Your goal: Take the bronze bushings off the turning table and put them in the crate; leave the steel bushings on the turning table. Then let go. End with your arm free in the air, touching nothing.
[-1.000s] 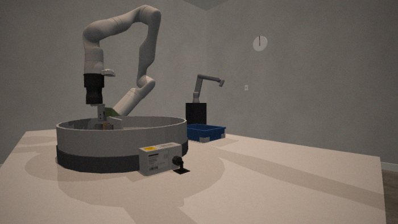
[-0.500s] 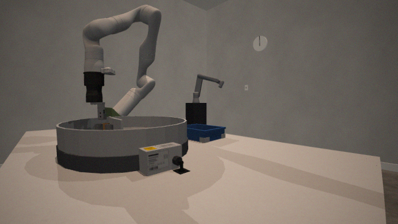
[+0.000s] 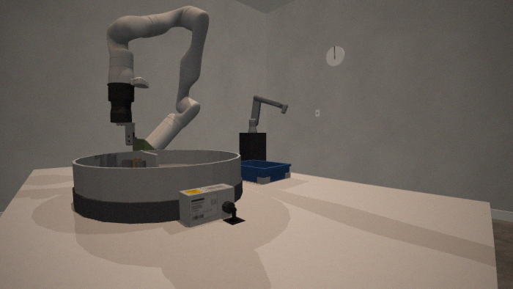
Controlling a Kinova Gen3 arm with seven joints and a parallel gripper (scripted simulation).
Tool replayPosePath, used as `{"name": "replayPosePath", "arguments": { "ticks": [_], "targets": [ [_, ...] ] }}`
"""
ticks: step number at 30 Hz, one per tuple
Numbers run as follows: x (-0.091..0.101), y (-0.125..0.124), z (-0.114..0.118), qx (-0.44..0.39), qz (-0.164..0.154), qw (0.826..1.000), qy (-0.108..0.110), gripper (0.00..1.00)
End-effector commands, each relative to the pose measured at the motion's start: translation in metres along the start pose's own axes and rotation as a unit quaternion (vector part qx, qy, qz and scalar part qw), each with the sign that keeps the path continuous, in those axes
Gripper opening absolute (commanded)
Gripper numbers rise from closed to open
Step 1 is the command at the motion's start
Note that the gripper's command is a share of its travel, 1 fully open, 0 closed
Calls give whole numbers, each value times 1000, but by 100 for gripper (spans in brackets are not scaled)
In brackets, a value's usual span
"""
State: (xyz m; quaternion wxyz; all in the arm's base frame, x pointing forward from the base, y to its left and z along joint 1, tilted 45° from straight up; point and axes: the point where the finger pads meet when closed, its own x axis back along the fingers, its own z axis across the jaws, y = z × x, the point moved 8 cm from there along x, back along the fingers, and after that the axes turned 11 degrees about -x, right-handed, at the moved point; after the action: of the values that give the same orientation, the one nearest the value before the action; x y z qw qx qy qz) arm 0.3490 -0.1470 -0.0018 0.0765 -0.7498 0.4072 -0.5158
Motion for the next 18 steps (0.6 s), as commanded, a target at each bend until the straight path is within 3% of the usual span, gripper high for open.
{"name": "replayPosePath", "arguments": {
  "ticks": [1, 6, 18],
  "targets": [
    [1, 0, 0, 0, 0, 1000, 1, 0],
    [30, 0, 0, 0, 0, 1000, 1, 0],
    [30, 0, 0, 0, 0, 1000, 1, 0]
  ]
}}
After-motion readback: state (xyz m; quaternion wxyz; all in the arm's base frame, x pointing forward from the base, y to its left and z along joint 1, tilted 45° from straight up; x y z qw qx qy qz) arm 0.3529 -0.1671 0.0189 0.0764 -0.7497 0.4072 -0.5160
